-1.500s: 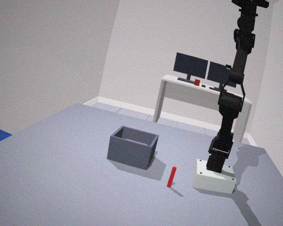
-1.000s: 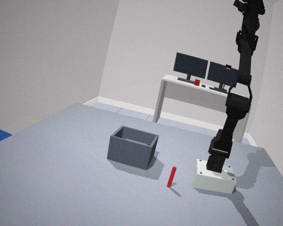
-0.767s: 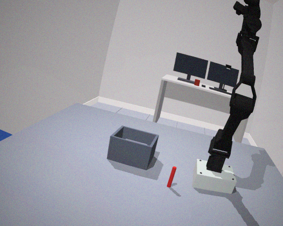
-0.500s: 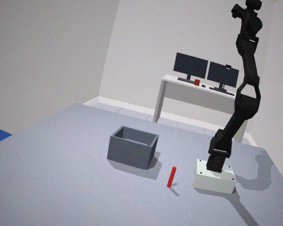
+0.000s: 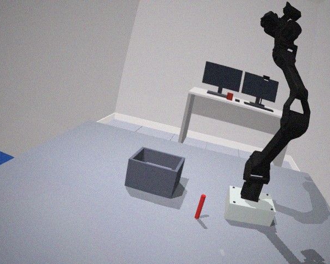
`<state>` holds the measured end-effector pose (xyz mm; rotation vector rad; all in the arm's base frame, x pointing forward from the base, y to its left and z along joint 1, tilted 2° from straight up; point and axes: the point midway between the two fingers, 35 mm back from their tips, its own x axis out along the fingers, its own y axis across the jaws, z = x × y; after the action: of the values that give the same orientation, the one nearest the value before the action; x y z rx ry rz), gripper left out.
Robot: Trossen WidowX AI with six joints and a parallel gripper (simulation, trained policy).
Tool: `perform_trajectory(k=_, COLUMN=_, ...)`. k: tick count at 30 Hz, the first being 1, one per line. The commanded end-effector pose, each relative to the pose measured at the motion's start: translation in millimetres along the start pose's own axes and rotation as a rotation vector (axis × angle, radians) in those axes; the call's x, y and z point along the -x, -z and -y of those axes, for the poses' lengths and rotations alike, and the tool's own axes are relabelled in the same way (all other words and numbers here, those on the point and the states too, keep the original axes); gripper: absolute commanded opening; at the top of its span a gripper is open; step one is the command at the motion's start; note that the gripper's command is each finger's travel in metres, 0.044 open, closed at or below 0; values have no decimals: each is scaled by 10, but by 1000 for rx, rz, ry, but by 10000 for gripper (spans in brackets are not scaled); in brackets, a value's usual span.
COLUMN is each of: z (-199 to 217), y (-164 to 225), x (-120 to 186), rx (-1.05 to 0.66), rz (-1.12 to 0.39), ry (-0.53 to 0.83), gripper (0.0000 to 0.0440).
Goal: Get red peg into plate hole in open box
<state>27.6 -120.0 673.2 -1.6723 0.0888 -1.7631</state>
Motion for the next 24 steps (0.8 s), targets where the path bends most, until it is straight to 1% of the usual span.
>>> perform_trajectory(k=1, z=-338, y=-19, x=6, rx=-117, rz=-2, ry=-108, gripper=440)
perform_trajectory(k=13, z=-1126, y=-224, x=163, rx=-414, rz=-14, ry=-392, gripper=440)
perform_trajectory(k=24, z=-1766, y=-550, x=497, rx=-659, rz=-50, ry=-671, gripper=440)
